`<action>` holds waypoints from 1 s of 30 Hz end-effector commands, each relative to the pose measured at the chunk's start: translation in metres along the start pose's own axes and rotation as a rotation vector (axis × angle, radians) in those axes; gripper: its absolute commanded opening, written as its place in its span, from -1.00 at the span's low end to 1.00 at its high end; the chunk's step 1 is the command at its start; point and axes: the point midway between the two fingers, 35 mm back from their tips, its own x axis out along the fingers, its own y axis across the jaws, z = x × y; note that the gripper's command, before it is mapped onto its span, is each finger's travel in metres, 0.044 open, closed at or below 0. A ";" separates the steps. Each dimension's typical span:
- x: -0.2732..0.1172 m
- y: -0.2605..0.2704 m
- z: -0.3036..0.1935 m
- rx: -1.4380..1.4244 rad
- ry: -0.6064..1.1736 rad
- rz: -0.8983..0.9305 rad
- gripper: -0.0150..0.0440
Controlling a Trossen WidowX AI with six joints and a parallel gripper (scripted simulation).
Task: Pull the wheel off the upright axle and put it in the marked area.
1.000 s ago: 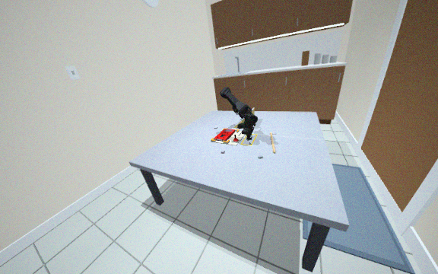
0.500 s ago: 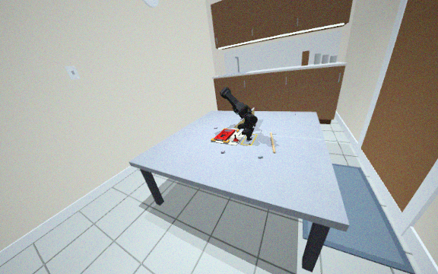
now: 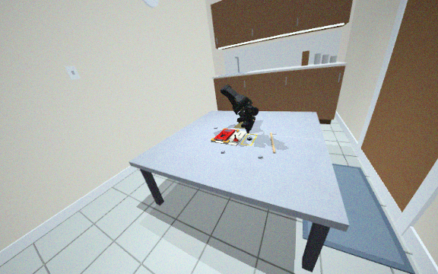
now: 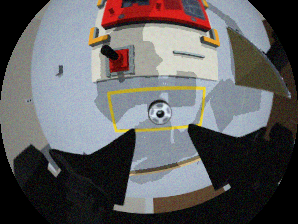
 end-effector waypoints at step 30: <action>-0.051 -0.083 0.035 -0.003 -0.005 -0.020 1.00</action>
